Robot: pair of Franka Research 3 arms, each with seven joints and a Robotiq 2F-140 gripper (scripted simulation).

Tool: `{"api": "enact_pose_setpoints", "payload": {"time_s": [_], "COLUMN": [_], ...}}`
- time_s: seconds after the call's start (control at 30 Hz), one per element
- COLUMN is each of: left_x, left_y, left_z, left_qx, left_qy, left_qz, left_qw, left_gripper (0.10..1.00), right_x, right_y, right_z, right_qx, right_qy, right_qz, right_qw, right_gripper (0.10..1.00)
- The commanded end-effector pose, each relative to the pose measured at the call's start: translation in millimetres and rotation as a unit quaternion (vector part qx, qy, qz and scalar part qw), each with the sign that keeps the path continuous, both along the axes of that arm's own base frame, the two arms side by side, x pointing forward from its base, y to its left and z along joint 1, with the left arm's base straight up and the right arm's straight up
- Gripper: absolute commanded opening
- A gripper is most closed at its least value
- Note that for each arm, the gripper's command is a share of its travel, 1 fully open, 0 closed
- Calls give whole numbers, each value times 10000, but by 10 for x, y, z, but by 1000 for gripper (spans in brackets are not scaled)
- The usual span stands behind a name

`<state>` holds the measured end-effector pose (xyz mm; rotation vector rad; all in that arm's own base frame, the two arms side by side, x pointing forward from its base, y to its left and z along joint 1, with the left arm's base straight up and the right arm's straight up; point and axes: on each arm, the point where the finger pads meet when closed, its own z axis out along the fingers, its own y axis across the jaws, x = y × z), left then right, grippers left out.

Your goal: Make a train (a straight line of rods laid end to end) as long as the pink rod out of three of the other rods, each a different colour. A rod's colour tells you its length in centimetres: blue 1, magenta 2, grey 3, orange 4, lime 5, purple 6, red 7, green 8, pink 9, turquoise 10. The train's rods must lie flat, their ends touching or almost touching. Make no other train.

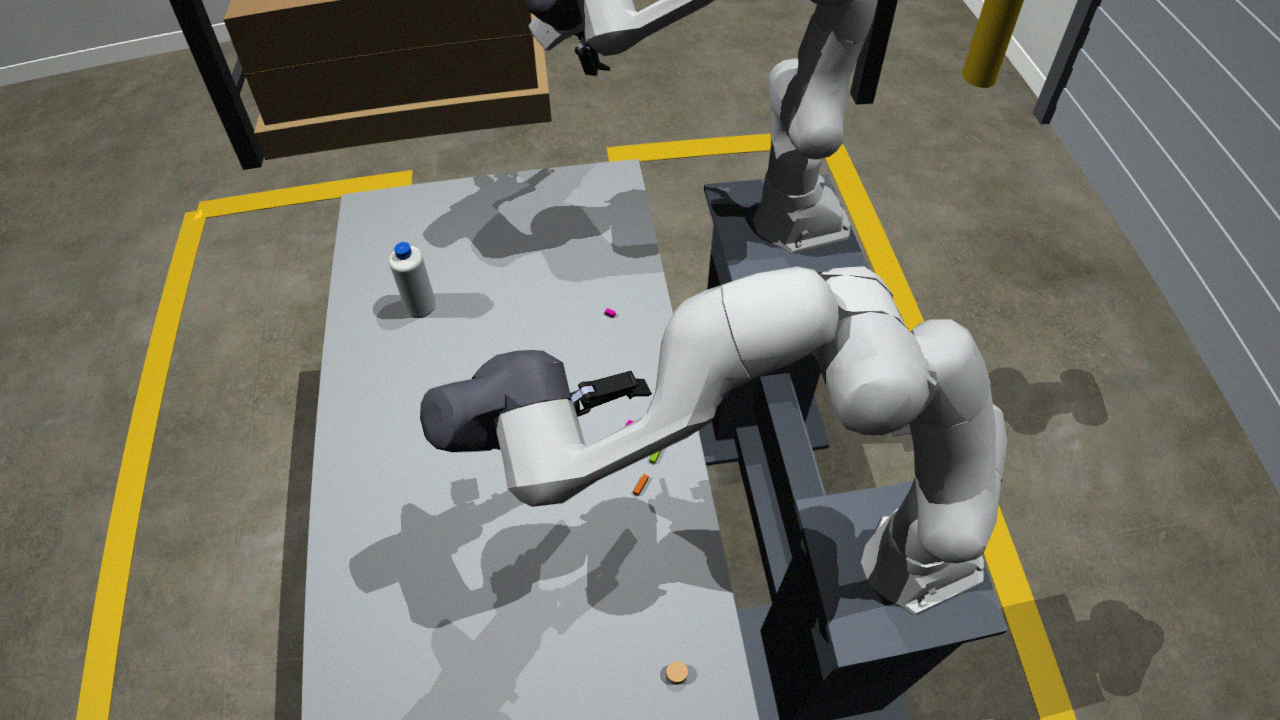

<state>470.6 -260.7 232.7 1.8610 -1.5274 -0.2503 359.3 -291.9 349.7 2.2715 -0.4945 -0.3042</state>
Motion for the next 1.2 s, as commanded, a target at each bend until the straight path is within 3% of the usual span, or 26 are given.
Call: {"api": "enact_pose_setpoints", "payload": {"time_s": [0.0,0.23,0.3,0.33,0.57,0.8,0.87,0.9,1.17], "left_x": [104,249,249,299,415,524,524,561,653], "left_y": [162,441,441,545,803,1076,1076,1178,1467], "left_z": [57,217,217,279,439,618,618,688,891], "left_qx": [367,716,716,843,1144,1448,1448,1557,1856], "left_qy": [-103,-371,-371,-470,-709,-957,-957,-1048,-1301], "left_qz": [271,513,513,607,846,1109,1109,1209,1498], "left_qw": [9989,9954,9954,9935,9873,9786,9786,9748,9624], "left_gripper": [1000,1000,1000,1000,1000,1000,1000,1000,1000], "right_x": [-99,-274,-274,-341,-518,-711,-711,-785,-1012], "right_y": [-98,-323,-323,-403,-607,-815,-815,-891,-1112], "right_z": [-26,-30,-30,-30,-27,-16,-16,-11,12], "right_qx": [62,215,215,267,388,495,495,530,616], "right_qy": [-199,-450,-450,-546,-798,-1070,-1070,-1173,-1481], "right_qz": [-452,-1093,-1093,-1328,-1931,-2555,-2555,-2783,-3442], "right_qw": [9988,9928,9928,9893,9772,9596,9596,9518,9251], "right_gripper": [1000,1000,1000,1000,1000,1000,1000,1000,1000]}}
